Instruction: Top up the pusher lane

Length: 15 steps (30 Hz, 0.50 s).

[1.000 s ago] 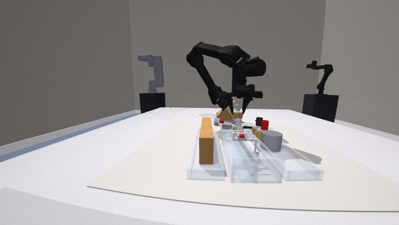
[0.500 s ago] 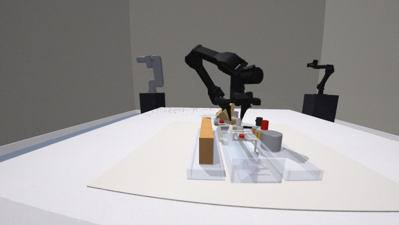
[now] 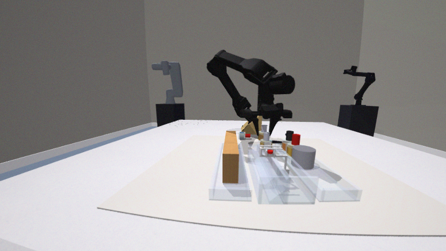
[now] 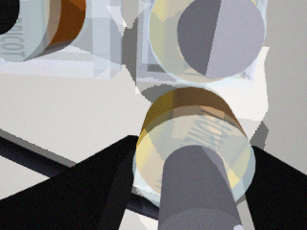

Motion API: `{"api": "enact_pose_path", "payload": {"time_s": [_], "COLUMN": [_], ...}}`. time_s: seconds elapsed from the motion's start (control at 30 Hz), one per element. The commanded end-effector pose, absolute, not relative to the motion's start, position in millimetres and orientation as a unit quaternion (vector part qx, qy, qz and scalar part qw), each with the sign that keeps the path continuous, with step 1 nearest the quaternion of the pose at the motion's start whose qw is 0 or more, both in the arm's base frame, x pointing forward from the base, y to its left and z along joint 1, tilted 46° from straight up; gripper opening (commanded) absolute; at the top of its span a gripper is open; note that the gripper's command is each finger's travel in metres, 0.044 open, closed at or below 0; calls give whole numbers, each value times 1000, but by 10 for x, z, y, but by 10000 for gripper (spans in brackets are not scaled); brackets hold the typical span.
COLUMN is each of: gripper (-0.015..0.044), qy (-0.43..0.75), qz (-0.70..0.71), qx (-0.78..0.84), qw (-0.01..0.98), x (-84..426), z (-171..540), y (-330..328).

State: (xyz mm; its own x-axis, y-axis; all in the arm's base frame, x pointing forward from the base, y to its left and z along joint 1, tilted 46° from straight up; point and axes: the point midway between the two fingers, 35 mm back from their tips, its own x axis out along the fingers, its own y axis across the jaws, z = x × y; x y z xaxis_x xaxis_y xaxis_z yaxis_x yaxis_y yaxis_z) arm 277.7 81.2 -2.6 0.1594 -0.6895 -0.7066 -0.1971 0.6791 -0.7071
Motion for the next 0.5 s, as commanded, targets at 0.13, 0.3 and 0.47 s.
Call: {"api": "enact_pose_path", "payload": {"time_s": [0.13,0.3,0.47], "gripper": [0,0,0], "qy": [619,619,619], "qz": [-182,-182,-182], "qx": [-358,-358,-358], "qw": [675,675,675], "x": [2829,2851,2872], "z": [-18,-19,-19], "y": [829,834,840]}}
